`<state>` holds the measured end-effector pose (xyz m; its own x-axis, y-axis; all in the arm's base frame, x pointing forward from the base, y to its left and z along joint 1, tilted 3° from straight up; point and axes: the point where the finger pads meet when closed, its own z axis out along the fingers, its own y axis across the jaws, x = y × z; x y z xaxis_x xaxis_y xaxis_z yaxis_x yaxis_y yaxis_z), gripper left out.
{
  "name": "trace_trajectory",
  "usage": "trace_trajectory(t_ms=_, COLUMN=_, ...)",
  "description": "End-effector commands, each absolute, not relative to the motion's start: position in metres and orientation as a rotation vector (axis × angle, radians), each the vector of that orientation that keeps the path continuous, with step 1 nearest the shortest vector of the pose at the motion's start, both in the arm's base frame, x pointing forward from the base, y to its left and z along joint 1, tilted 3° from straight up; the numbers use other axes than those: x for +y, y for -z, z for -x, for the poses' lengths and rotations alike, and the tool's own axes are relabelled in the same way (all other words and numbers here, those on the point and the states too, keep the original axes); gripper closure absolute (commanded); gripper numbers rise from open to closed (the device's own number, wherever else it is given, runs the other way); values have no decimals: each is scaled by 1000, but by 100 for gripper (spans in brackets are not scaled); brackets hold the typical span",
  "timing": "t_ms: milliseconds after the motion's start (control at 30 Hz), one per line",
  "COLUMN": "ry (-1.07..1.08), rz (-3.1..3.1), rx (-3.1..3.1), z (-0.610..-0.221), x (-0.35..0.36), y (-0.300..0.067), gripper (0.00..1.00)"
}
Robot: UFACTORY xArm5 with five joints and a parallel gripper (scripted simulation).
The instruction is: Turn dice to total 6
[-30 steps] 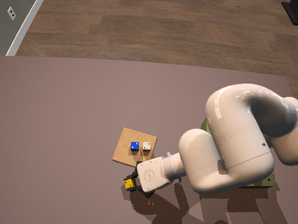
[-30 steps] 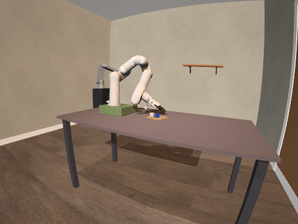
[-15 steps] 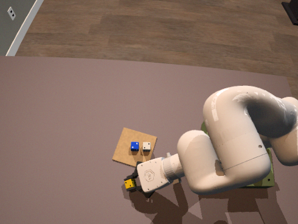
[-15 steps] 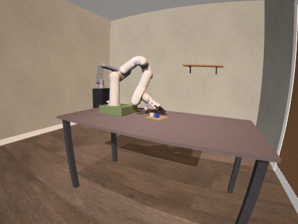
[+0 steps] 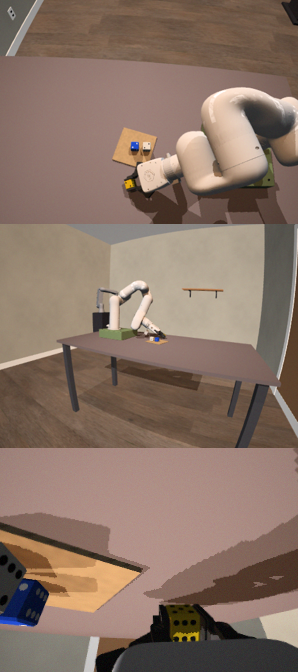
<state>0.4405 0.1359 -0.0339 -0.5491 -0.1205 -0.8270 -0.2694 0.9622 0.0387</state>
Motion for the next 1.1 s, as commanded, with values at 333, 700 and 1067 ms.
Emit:
trace_trajectory(t_ms=333, ry=-199, rz=273, rx=2154, z=-441, x=136, y=33, gripper=73)
trace_trajectory(t_ms=700, ry=-199, rz=273, rx=2154, z=-441, x=136, y=33, gripper=73)
trace_trajectory(t_ms=1067, ry=-199, rz=273, rx=2154, z=-441, x=136, y=33, gripper=69)
